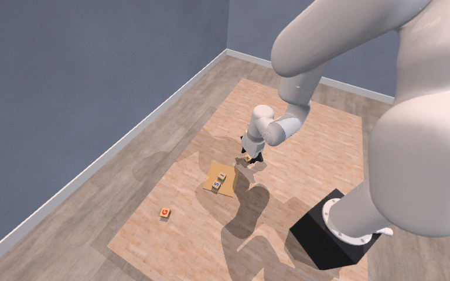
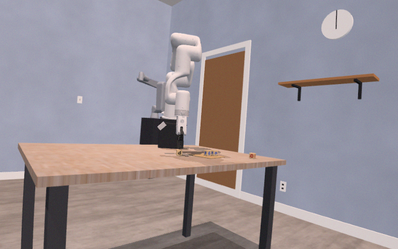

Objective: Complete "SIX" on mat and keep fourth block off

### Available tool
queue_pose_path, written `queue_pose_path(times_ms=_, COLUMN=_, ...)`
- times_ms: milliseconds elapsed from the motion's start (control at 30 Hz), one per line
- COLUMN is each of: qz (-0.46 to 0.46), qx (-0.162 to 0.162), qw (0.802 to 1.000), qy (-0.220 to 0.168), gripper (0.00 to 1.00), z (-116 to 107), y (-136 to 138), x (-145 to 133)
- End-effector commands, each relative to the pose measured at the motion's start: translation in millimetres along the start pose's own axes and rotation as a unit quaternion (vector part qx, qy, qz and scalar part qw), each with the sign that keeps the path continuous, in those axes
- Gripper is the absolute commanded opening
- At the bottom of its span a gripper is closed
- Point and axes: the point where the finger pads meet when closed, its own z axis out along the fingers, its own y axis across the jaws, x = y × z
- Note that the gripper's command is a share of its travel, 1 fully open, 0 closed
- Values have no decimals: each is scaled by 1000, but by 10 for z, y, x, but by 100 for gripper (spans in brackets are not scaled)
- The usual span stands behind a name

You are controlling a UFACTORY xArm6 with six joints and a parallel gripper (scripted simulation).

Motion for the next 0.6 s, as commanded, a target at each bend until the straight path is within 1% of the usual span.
queue_pose_path(times_ms=0, qz=0, qx=2, qw=1000, qy=5, gripper=69, z=-7, y=-12, x=-2)
queue_pose_path(times_ms=300, qz=0, qx=2, qw=1000, qy=5, gripper=69, z=26, y=-13, x=-2)
queue_pose_path(times_ms=567, qz=0, qx=2, qw=1000, qy=5, gripper=69, z=162, y=-14, x=0)
